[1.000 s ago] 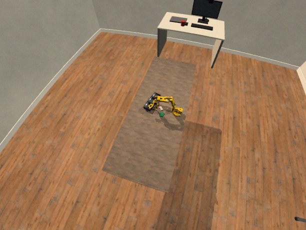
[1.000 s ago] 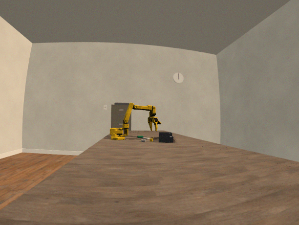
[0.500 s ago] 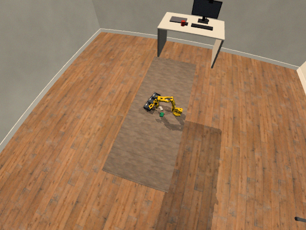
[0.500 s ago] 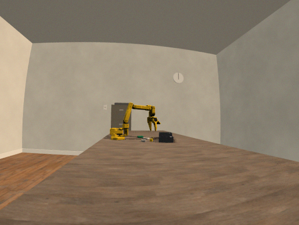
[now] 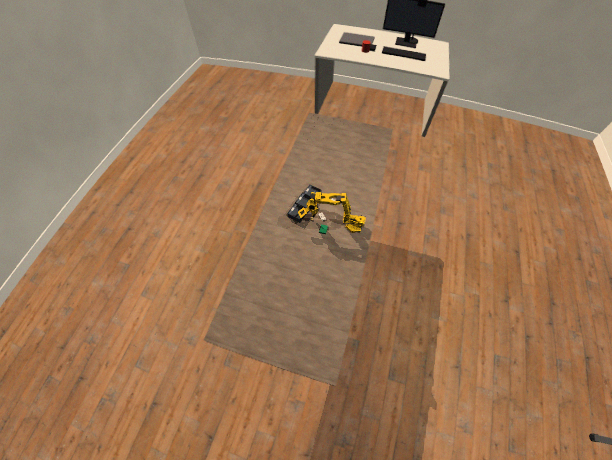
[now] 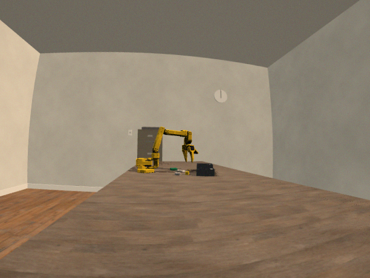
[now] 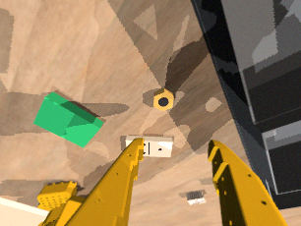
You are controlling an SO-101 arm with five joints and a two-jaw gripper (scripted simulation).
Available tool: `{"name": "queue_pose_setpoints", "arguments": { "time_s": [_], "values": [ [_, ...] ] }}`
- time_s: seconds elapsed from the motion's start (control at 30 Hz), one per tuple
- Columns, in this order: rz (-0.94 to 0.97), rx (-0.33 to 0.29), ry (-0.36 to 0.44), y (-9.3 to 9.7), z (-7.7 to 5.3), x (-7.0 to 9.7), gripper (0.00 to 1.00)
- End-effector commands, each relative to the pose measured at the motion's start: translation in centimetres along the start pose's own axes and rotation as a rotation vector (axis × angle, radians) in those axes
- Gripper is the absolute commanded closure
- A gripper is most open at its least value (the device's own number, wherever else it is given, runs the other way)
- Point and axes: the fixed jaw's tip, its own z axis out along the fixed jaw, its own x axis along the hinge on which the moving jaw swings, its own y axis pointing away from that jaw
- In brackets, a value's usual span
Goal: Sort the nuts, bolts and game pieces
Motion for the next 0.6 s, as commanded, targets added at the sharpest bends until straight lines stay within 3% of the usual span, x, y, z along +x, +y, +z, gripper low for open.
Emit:
{"name": "queue_pose_setpoints", "arguments": {
  "time_s": [0.0, 0.57],
  "values": [
    [-0.018, 0.027, -0.047, 0.0, -0.8, -0.4, 0.77],
    [-0.018, 0.027, -0.047, -0.2, 1.8, -0.7, 0.77]
  ]
}}
